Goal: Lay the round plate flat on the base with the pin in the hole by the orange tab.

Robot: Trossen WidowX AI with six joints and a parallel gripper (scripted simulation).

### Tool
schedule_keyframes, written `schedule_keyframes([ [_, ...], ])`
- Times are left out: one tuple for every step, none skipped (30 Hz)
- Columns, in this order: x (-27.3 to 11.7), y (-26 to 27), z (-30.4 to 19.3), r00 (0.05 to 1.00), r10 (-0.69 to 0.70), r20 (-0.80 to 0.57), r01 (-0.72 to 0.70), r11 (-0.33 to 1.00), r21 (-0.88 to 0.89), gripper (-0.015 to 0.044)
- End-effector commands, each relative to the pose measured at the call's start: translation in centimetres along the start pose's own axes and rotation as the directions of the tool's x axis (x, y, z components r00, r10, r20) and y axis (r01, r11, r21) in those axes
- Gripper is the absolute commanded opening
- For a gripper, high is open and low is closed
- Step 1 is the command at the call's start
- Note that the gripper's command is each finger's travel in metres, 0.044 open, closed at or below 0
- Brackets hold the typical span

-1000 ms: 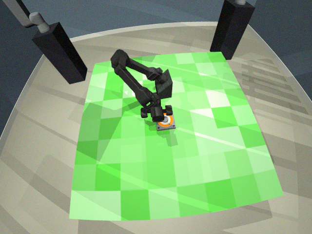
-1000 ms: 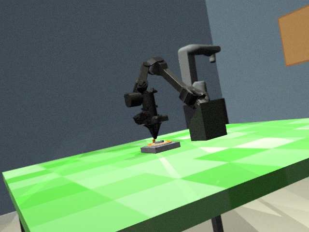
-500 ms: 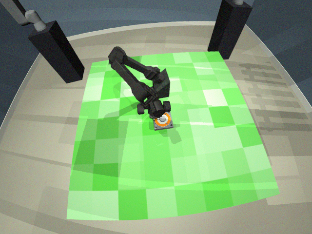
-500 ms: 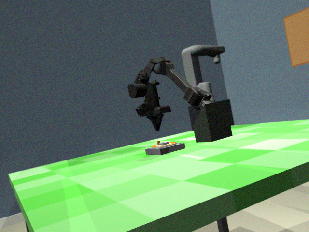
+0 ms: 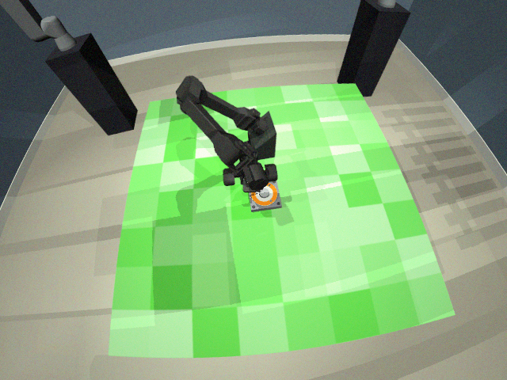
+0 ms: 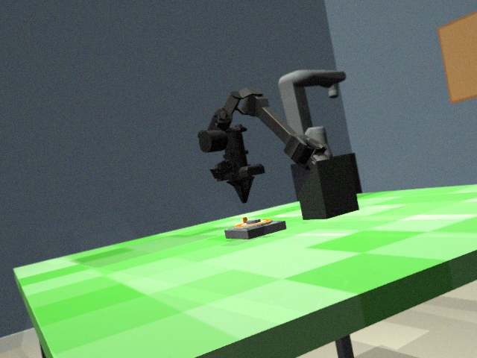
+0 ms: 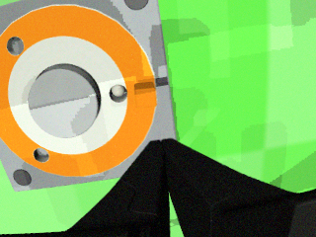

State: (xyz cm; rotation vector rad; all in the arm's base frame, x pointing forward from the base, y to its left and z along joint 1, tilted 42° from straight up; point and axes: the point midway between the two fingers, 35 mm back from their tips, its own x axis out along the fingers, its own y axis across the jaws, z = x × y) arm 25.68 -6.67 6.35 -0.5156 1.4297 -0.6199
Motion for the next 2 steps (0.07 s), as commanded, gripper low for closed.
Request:
schedule_keyframes([
  [0.02, 0.03, 0.01, 1.0, 0.0, 0.001, 0.0, 1.0, -0.004, 0.0],
  [0.02, 0.03, 0.01, 1.0, 0.0, 0.001, 0.0, 1.0, -0.004, 0.0],
])
